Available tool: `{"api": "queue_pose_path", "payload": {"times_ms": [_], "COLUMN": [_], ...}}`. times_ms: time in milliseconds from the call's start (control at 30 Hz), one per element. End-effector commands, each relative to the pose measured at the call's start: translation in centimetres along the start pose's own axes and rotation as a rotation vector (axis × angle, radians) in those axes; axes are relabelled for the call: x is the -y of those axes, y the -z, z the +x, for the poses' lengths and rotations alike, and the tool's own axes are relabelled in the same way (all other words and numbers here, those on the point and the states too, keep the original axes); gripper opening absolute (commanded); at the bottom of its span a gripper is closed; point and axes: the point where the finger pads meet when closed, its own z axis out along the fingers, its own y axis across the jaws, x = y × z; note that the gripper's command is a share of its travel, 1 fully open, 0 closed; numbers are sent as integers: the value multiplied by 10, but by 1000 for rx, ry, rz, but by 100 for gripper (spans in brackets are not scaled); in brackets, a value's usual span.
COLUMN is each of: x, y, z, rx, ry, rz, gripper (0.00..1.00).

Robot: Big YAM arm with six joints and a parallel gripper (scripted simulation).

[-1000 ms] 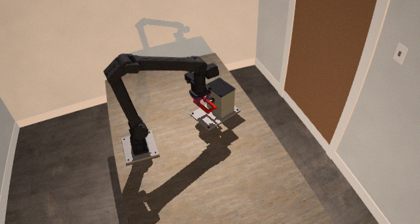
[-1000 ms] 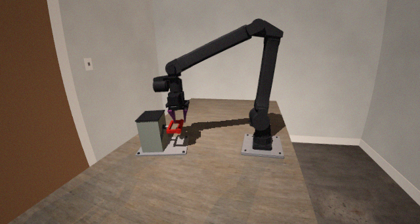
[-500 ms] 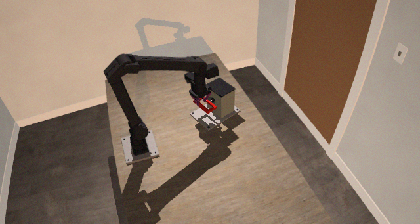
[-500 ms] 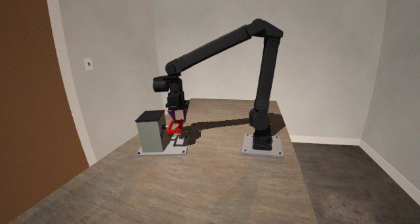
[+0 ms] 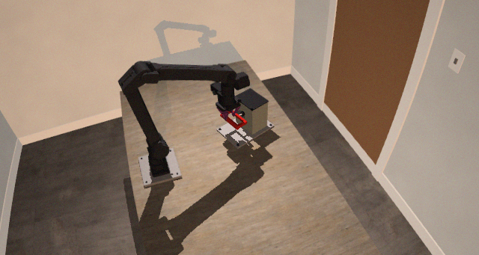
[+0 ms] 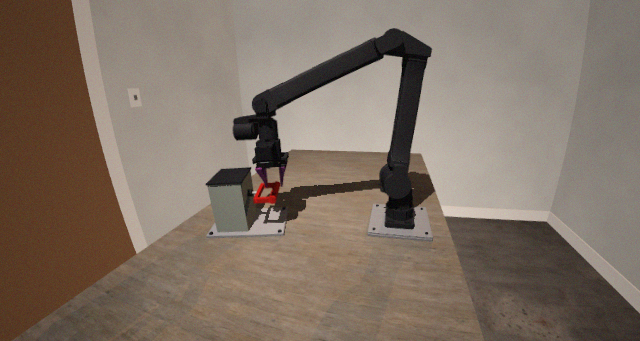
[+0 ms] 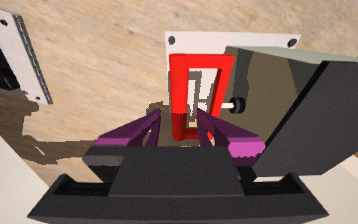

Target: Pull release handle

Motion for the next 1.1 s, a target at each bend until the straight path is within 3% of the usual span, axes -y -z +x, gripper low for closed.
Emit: {"api": "queue_pose_path", "payload": {"times_ms": [0, 1067], "x": [26, 27], "y": [24, 24], "z": [1, 2], "rx": [-6, -6], "ry": [13, 13], "rz": [68, 68], "gripper": [47, 47]}}
